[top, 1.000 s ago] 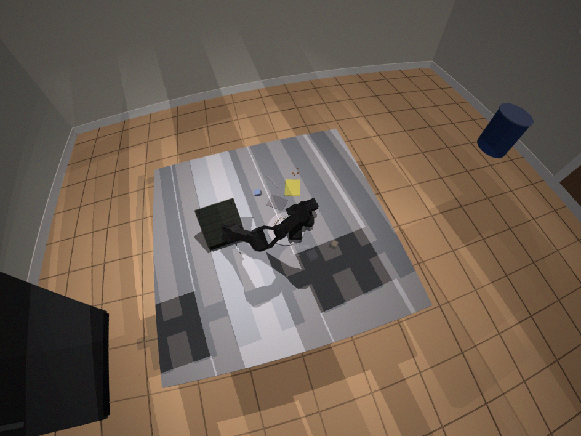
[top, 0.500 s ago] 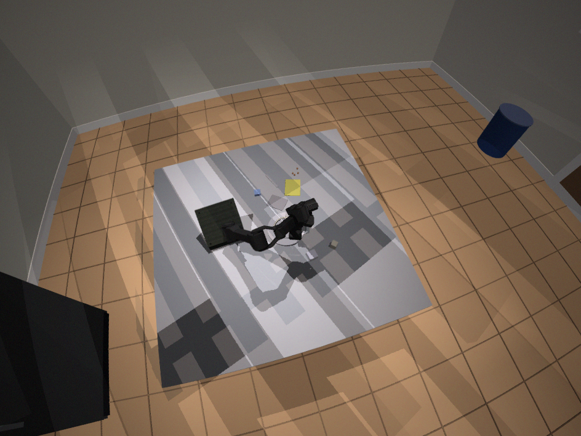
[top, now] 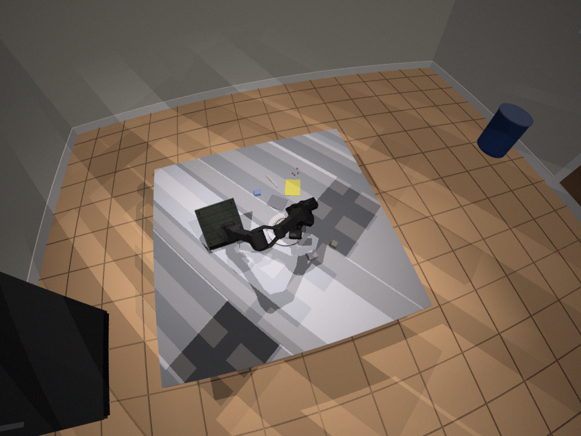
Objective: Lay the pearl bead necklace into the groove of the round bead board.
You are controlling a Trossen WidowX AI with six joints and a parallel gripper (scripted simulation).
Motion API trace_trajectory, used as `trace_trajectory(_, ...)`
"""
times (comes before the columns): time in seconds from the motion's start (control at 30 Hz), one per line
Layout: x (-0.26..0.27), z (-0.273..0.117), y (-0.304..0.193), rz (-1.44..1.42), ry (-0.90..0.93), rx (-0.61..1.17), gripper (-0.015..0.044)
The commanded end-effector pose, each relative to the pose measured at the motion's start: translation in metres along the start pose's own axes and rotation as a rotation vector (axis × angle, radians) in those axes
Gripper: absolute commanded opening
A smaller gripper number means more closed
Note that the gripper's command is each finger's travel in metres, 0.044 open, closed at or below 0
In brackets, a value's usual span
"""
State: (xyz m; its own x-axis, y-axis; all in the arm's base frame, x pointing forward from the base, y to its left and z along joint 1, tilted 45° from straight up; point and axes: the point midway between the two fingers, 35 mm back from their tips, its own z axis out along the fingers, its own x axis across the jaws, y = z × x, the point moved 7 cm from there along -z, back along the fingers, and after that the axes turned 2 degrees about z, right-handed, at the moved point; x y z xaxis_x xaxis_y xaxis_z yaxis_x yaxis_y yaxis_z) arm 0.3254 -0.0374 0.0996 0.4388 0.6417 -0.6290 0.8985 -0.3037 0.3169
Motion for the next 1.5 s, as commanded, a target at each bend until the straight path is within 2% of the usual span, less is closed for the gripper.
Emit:
trace_trajectory(0.0, -0.0061, -0.0018, 0.0046, 0.004, -0.001, -0.005, 0.0000)
trace_trajectory(0.67, -0.0124, 0.0062, 0.0091, 0.005, -0.002, -0.005, 0.0000)
trace_trajectory(1.23, -0.0122, 0.0024, 0.0086, 0.003, 0.000, 0.001, 0.0440)
trace_trajectory(1.47, -0.0121, -0.0019, 0.0082, 0.005, -0.001, -0.005, 0.0440)
